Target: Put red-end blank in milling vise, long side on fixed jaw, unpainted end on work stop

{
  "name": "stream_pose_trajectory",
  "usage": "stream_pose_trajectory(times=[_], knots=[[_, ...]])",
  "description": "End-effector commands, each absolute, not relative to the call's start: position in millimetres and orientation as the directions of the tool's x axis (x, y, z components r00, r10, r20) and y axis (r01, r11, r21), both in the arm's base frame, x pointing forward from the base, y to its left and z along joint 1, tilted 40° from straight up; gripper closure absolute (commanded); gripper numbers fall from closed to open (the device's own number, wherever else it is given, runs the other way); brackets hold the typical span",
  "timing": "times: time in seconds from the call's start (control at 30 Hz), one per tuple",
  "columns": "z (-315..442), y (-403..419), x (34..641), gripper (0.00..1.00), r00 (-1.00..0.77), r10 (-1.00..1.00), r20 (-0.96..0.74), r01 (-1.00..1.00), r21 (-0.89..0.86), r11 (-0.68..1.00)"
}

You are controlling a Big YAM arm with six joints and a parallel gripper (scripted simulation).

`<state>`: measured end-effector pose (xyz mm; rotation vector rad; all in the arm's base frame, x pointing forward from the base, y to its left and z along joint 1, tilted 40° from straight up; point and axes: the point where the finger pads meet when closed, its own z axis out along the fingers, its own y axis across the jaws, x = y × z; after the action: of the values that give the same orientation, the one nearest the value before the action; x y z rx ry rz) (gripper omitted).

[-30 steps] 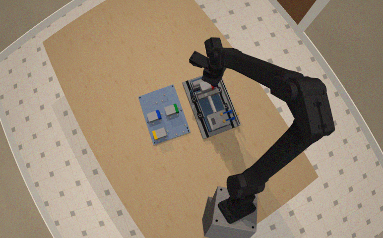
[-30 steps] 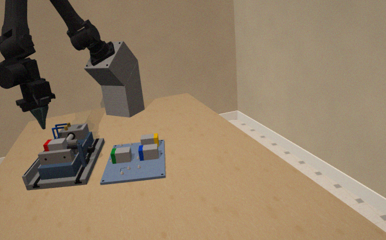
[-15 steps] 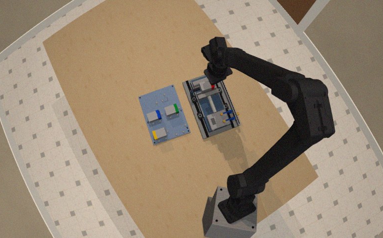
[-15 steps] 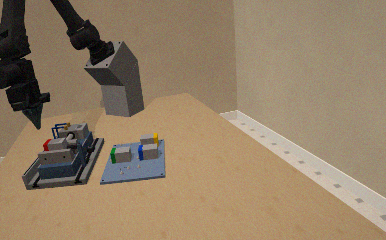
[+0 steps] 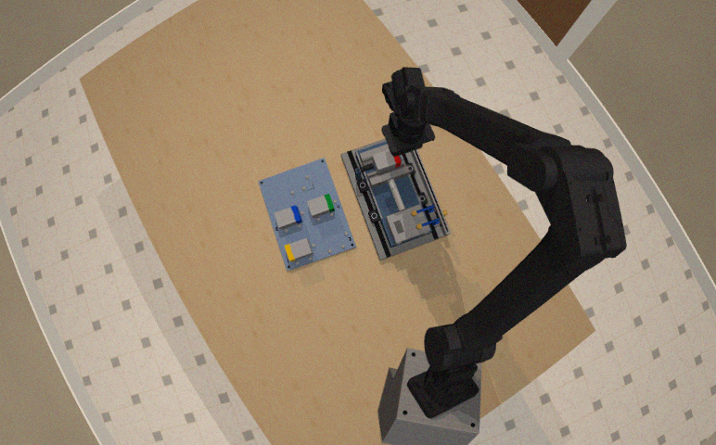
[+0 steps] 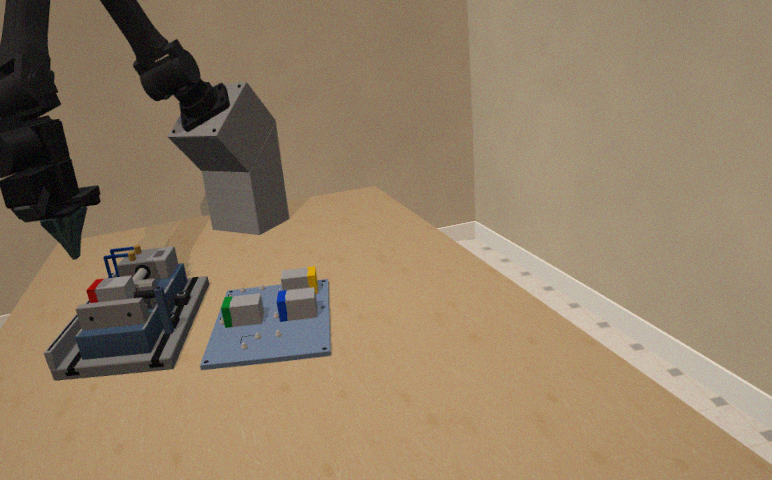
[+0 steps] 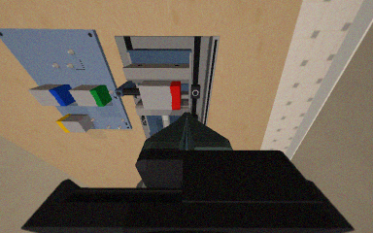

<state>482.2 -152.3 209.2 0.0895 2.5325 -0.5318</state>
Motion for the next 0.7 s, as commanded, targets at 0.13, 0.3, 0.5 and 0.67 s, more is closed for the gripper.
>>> stream_pose_trajectory(times=[0.13, 0.3, 0.5, 0.67], knots=[[237.5, -152.6, 483.5, 1.0, -0.824, -0.044, -0.565, 0.193, -0.352, 0.916], [237.5, -152.6, 483.5, 1.0, -0.824, -0.044, -0.565, 0.193, -0.352, 0.916], [237.5, -152.6, 483.5, 1.0, -0.824, -0.044, -0.565, 0.193, -0.352, 0.916], [237.5, -152.6, 483.5, 1.0, -0.824, -0.044, -0.565, 0.193, -0.352, 0.916]])
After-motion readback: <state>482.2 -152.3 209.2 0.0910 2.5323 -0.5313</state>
